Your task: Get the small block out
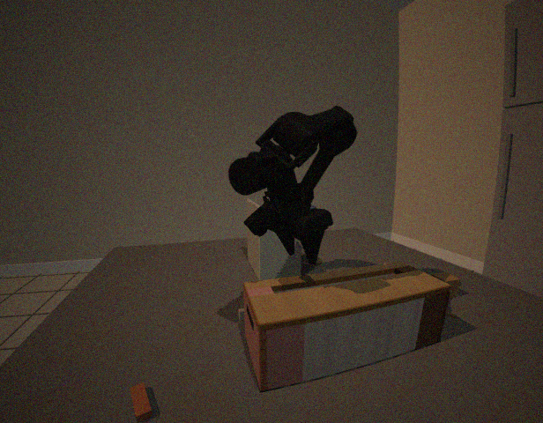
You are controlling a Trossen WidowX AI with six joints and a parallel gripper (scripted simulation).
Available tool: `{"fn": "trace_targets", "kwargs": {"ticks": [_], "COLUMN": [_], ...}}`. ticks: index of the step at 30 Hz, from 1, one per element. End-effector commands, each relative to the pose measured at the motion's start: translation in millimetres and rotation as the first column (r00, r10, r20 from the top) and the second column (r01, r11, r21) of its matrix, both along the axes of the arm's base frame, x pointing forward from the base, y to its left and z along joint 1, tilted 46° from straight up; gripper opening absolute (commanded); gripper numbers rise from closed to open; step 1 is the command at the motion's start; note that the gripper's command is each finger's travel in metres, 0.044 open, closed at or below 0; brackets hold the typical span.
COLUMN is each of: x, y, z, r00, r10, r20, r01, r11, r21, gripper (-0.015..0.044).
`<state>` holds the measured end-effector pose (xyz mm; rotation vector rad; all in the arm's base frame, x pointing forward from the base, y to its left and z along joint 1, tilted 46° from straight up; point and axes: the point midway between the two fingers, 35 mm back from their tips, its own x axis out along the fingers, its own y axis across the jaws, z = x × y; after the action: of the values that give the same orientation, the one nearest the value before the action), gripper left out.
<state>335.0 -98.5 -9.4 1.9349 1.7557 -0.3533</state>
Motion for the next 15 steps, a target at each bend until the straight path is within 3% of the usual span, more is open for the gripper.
{"fn": "trace_targets", "kwargs": {"ticks": [1,15], "x": [-13.0,-12.1], "y": [19.8,24.9], "z": [-3.5,-8.7], "r00": [0.985,0.985], "r10": [-0.013,-0.013], "r20": [-0.171,-0.171], "r01": [0.031,0.031], "r11": [0.994,0.994], "r21": [0.103,0.102], "gripper": [0.04,0.04]}}
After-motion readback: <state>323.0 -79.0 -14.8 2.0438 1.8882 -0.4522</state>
